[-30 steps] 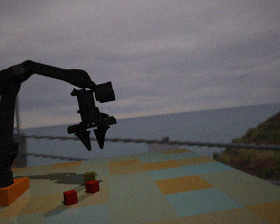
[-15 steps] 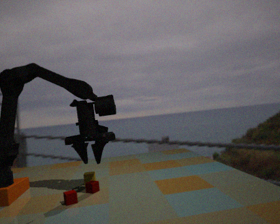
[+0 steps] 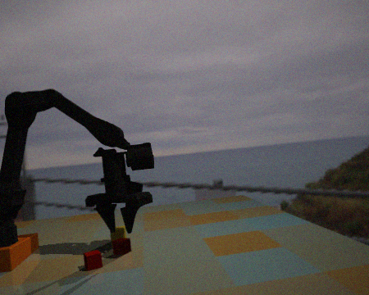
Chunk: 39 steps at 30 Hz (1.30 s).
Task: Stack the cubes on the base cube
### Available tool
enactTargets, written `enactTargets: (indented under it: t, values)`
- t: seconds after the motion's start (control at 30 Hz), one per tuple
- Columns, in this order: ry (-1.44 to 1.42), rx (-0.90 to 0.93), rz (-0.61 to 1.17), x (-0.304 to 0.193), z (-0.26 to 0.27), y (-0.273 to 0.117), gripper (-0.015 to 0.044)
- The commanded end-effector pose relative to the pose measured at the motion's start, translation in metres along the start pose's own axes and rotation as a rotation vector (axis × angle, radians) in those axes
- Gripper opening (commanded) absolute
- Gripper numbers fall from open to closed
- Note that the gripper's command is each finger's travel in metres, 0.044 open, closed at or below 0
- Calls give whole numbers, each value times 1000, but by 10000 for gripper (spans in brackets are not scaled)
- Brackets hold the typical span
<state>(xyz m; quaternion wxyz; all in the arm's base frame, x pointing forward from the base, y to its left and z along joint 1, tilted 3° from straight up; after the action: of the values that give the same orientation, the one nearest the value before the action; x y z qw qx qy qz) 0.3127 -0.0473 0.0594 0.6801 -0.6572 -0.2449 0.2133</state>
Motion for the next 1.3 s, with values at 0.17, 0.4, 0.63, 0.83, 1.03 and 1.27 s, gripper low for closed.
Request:
enactTargets:
  t: [0.17, 0.4, 0.63, 0.83, 1.03, 1.27]
  values:
    - [6, 11, 4, -1, 2, 14, 265]
    - [5, 11, 4, -1, 2, 25, 265]
    - [4, 10, 4, -2, 3, 35, 265]
    - [4, 10, 4, -2, 3, 36, 160]
    - [5, 10, 4, -2, 3, 36, 105]
    - [12, 13, 12, -2, 1, 26, 105]
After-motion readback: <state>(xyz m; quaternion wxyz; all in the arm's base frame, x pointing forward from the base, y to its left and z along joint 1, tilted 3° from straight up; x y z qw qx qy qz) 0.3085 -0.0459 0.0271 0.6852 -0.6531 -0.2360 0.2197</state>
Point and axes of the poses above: the point midway between the two fingers, 35 mm back from their tips, its own y axis out along the fingers, its own z axis across the jaws, x = y × z, the point moved 2 cm from there along -y, back along the fingers, and after that the axes turned 11 degrees about y, right-handed, at the moved point
